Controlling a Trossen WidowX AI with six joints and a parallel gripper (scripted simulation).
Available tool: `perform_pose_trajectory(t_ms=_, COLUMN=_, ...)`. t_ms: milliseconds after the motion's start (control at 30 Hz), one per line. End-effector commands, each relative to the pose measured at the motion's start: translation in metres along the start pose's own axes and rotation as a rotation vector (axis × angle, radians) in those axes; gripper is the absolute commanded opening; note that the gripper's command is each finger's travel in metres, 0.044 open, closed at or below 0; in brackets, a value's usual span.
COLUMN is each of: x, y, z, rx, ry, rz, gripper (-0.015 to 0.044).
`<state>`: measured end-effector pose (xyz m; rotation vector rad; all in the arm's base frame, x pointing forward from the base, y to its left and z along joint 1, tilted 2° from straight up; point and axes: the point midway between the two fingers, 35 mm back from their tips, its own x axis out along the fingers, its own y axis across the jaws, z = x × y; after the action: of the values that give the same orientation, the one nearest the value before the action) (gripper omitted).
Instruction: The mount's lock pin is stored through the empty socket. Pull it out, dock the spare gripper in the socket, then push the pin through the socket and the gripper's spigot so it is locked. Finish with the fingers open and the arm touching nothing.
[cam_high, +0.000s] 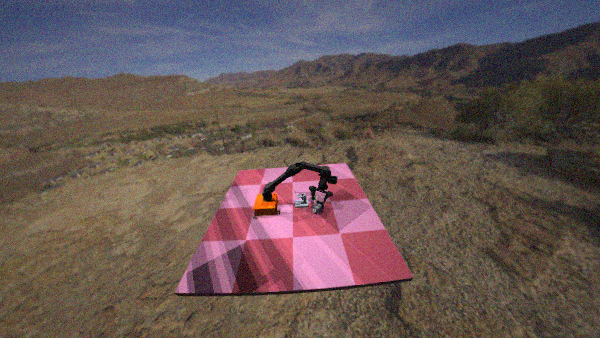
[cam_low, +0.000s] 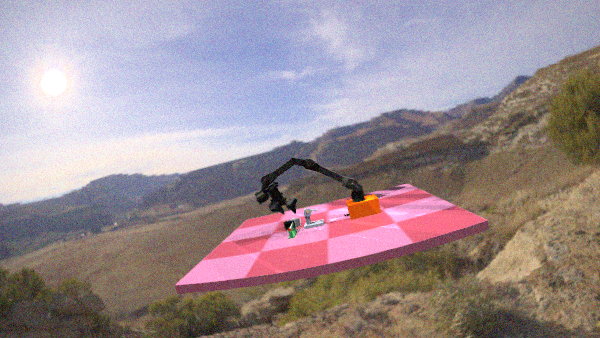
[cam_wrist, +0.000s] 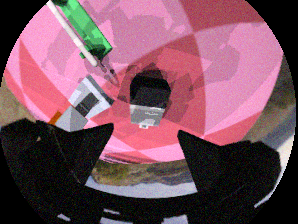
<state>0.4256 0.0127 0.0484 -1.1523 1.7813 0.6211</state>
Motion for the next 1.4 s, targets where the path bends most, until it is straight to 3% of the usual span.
perform_pose_trajectory(t_ms=0, x=0.016, y=0.002, z=0.008, rx=0.017, ry=0.028, rz=0.01, gripper=0.044)
perform_pose_trajectory(t_ms=1367, x=0.067, y=0.001, z=0.036, rx=0.017, ry=0.028, rz=0.01, gripper=0.044)
